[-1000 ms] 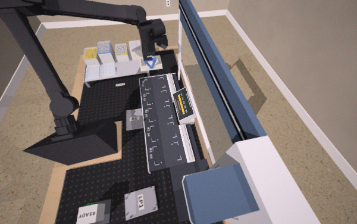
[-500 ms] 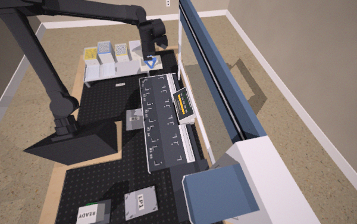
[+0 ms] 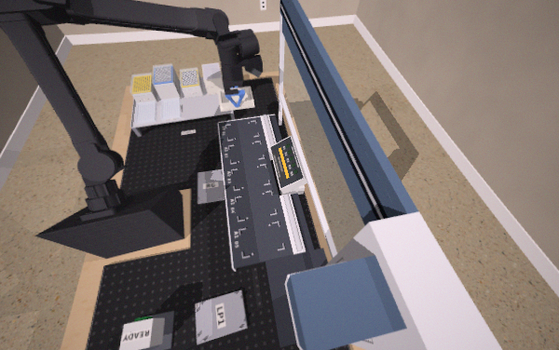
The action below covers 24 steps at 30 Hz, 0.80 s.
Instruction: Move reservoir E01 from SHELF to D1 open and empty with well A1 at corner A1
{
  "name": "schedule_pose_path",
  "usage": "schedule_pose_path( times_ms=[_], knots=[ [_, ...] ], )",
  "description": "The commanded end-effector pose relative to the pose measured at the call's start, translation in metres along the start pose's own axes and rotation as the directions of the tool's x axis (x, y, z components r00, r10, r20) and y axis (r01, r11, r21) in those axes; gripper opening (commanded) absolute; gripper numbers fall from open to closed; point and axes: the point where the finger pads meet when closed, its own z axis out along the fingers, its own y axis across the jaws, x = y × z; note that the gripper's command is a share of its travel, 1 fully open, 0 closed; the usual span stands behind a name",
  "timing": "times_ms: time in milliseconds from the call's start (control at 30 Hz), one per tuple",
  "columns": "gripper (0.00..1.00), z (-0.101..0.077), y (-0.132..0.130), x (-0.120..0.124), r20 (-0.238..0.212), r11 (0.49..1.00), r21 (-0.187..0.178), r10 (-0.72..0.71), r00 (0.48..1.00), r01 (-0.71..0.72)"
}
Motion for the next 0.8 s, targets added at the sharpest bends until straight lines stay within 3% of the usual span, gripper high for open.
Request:
schedule_pose_path(
  times_ms=[0,767],
  knots=[
    [0.00,-0.0297,0.0096,-0.0153,0.065,0.999,-0.015,-0.028,0.997,0.029],
    [0.00,-0.0257,0.0048,-0.0184,0.057,1.000,-0.013,-0.020,0.998,0.021]
  ],
)
